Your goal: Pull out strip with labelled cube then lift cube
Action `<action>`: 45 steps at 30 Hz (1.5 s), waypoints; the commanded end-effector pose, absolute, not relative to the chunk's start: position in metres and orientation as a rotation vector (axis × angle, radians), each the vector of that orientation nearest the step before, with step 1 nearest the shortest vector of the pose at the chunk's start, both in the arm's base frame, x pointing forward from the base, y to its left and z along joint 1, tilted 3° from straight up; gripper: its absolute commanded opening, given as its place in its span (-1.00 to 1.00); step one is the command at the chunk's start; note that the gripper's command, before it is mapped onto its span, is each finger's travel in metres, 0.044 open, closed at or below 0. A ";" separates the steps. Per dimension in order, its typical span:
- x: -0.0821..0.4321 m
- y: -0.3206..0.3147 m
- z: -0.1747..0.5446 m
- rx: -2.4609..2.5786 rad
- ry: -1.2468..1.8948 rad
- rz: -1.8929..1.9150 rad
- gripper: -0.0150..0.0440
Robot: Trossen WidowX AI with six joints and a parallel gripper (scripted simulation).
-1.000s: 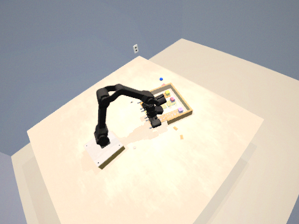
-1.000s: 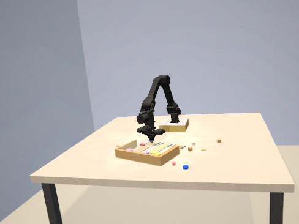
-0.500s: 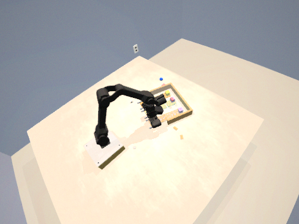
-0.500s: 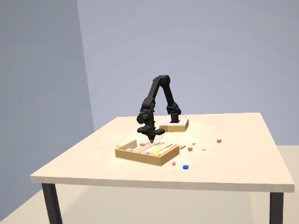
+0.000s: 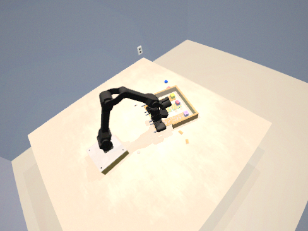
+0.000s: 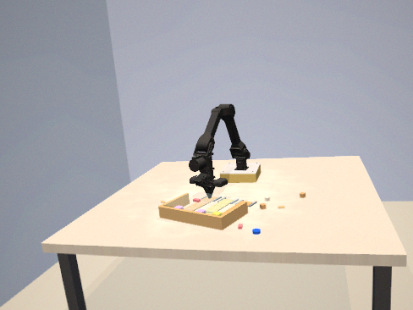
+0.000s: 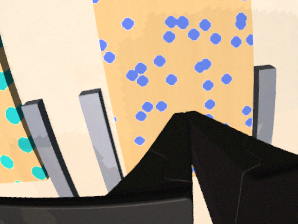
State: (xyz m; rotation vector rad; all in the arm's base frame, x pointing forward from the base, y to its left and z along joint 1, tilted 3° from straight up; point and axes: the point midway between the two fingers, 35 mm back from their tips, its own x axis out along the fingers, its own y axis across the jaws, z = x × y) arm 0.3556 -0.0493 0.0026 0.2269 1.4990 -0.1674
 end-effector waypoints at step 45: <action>0.325 -0.042 -0.005 0.226 1.503 -0.172 -0.49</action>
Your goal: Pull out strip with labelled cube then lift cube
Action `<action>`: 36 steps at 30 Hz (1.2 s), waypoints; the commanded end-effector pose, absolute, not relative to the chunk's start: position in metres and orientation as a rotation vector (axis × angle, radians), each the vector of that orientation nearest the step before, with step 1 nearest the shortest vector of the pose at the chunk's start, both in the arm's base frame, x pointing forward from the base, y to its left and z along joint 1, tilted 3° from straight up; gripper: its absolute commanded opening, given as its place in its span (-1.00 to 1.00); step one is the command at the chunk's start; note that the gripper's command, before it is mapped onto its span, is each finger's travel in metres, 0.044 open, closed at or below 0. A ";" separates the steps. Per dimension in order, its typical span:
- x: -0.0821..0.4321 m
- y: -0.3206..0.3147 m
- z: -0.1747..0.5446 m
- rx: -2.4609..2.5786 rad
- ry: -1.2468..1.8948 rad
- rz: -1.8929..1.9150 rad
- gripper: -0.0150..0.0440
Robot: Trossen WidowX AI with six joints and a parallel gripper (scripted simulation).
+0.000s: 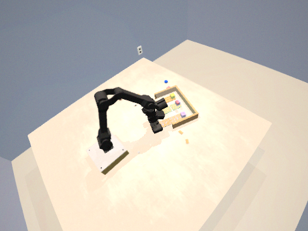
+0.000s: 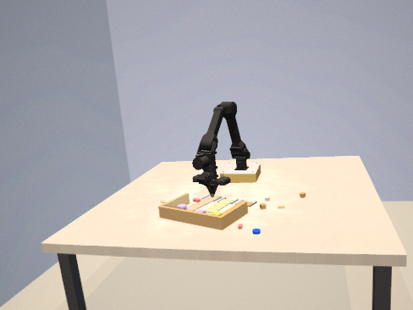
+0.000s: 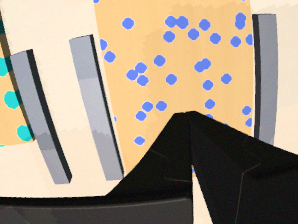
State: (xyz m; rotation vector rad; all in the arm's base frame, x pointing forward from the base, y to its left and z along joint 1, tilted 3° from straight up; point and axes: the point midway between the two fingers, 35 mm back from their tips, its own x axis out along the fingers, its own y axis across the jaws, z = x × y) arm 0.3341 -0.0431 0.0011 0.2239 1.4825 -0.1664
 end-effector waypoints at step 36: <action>0.272 -0.029 -0.010 0.226 1.507 -0.172 -0.49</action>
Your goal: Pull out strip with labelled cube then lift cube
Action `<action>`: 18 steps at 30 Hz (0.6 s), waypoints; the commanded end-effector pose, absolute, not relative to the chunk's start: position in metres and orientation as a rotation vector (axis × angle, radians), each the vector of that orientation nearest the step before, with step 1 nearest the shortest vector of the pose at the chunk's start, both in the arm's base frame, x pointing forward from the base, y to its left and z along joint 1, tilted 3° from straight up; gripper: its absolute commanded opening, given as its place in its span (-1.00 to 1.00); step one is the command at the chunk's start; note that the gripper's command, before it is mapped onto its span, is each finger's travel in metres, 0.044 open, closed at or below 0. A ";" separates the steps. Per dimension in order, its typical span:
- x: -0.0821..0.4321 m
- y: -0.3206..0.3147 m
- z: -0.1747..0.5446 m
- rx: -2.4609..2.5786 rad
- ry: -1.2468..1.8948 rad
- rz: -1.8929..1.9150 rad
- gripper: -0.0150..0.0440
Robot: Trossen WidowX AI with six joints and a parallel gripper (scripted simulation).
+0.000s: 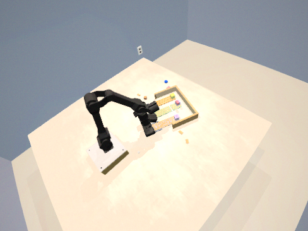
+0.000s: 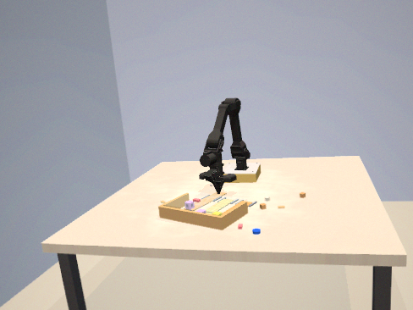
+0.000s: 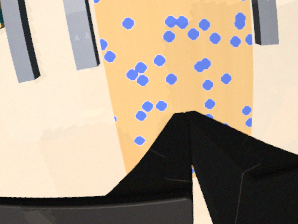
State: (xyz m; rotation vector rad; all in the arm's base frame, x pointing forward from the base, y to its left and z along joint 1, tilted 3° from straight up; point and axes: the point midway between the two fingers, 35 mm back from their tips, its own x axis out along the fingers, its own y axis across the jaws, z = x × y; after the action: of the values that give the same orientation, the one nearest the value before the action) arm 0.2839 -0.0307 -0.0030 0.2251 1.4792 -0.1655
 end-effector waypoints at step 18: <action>0.245 -0.023 -0.011 0.227 1.510 -0.172 -0.49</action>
State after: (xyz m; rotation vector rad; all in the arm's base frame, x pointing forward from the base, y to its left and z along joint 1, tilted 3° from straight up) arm 0.2576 -0.0243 -0.0048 0.2257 1.4799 -0.1654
